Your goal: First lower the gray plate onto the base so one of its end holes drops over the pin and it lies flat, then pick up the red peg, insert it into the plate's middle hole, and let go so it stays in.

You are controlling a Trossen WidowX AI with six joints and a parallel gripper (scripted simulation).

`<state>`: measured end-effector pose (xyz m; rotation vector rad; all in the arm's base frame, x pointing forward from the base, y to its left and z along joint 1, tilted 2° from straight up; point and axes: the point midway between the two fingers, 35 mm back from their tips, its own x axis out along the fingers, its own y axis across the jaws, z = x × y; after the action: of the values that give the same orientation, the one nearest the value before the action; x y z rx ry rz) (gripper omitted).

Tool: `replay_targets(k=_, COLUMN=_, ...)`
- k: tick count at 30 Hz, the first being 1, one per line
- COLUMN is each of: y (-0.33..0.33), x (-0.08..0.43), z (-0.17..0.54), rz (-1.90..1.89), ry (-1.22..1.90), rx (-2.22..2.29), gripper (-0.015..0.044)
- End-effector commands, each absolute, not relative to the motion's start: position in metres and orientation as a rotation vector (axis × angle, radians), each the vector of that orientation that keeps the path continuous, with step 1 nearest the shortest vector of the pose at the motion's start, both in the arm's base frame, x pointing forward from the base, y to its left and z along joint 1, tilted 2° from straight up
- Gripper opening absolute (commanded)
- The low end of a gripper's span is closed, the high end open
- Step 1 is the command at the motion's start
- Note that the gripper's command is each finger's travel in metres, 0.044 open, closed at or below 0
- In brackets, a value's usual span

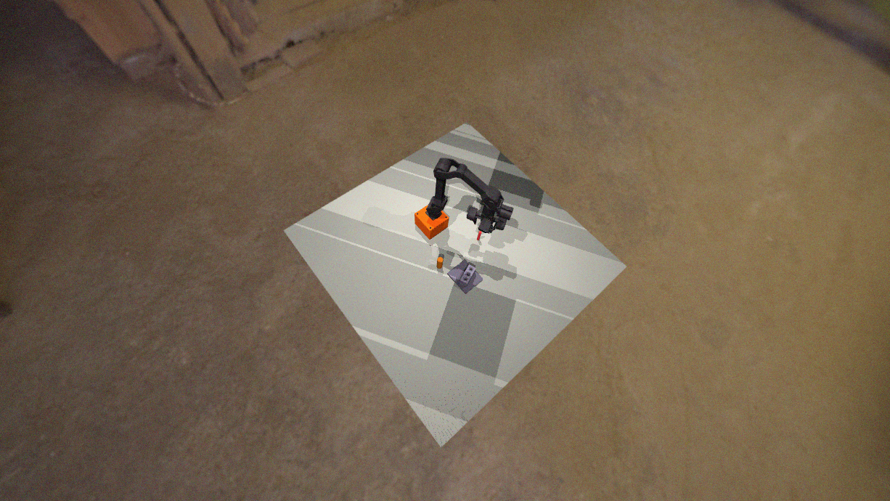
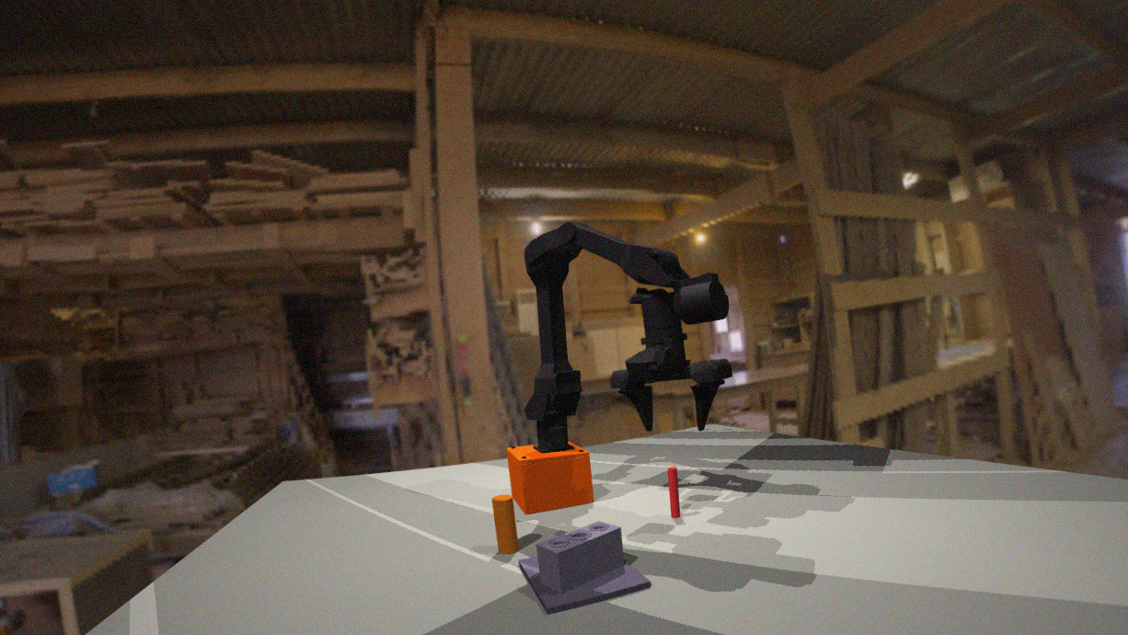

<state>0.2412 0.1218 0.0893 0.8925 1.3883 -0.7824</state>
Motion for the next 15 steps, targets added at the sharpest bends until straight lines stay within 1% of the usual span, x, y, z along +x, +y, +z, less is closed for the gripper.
replay_targets(k=1, y=0.120, x=0.237, z=0.064, rz=-0.799, ry=1.389, rx=0.897, gripper=0.0440)
replay_targets(k=15, y=0.120, x=0.237, z=0.041, rz=-0.799, ry=1.389, rx=0.897, gripper=0.0440)
